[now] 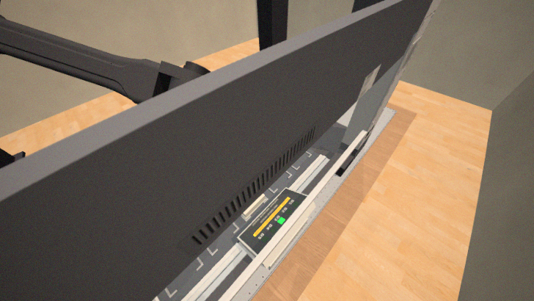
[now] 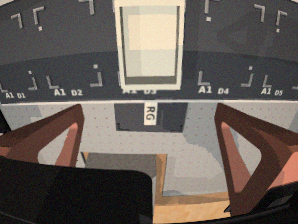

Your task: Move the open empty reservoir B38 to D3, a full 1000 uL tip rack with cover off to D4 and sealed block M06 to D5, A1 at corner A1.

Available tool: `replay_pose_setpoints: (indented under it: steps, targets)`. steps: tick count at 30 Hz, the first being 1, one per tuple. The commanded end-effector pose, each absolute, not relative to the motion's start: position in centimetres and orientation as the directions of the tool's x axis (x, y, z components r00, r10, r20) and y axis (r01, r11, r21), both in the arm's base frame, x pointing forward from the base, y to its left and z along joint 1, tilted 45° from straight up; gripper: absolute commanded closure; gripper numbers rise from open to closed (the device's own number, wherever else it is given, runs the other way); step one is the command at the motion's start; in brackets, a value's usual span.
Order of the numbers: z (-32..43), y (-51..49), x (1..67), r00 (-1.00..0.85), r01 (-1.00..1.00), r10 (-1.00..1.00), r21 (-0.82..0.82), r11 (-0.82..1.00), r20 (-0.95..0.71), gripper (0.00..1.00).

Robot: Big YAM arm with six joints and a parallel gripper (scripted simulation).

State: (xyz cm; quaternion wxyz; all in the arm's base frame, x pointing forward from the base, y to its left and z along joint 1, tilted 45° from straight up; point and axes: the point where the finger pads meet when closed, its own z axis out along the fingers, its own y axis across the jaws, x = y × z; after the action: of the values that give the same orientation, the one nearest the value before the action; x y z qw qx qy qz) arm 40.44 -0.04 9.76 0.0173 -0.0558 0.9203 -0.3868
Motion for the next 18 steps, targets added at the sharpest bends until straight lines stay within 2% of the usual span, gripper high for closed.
replay_pose_setpoints:
  steps: [1, 18]
  targets:
    - [10.8, 1.0, 39.5, -0.993, -0.026, -0.099, -0.706, 0.707, -0.062, 0.0]
    - [10.4, -0.4, 32.7, -0.96, 0.262, 0.116, -0.663, 0.701, -0.256, 0.0]
